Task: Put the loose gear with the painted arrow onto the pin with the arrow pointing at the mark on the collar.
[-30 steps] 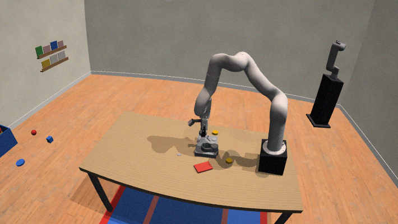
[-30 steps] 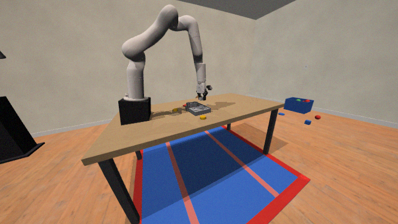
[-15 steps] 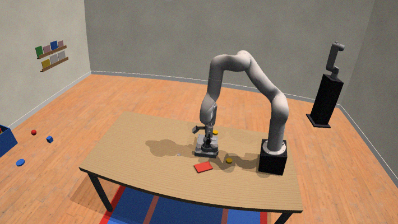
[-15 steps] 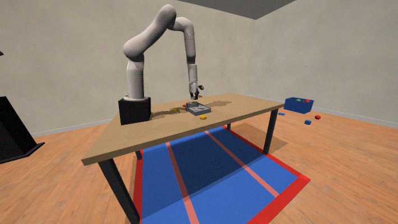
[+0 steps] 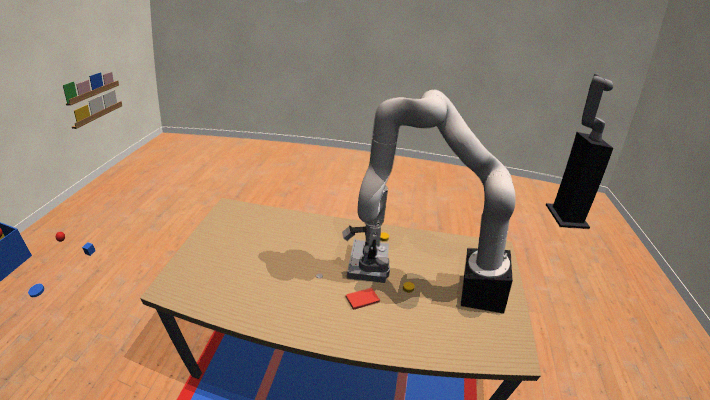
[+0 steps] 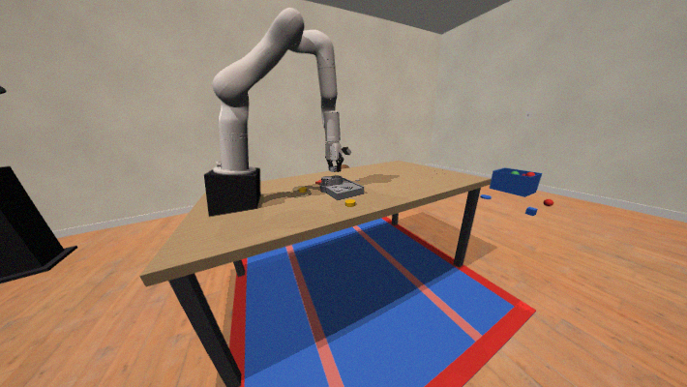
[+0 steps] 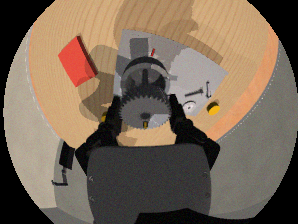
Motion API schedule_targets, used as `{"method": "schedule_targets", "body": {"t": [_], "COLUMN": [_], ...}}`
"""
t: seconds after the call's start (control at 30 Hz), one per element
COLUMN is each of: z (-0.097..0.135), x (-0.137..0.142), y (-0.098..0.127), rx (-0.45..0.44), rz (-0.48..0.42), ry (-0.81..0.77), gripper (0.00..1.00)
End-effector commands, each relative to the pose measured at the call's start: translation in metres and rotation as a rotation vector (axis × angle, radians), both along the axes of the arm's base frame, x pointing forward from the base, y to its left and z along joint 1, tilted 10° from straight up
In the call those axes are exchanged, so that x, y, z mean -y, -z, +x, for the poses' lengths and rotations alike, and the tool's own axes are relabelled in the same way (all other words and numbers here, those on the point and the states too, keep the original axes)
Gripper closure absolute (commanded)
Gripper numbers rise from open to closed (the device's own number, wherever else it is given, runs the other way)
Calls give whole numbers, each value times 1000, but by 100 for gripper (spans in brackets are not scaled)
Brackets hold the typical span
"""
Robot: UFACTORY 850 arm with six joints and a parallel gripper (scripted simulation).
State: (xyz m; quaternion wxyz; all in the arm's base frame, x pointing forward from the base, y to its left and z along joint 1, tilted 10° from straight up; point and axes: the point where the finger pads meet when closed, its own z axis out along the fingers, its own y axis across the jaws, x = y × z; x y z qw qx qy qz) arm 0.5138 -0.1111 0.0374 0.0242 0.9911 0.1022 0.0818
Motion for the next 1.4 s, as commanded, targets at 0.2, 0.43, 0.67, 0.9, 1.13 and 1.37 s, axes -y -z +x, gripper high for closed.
{"method": "schedule_targets", "body": {"t": [0.2,0.43,0.67,0.9,1.13,1.37], "z": [1,1,1,1,1,1], "x": [-1,-1,-1,-1,-1,-1], "y": [-1,-1,-1,-1,-1,-1], "rx": [-9,-18,-25,-34,-41,-49], "rz": [-44,-83,-114,-159,-190,-227], "ry": [-207,-439,-625,-893,-1077,-1302], "gripper": [100,100,100,100,100,100]}}
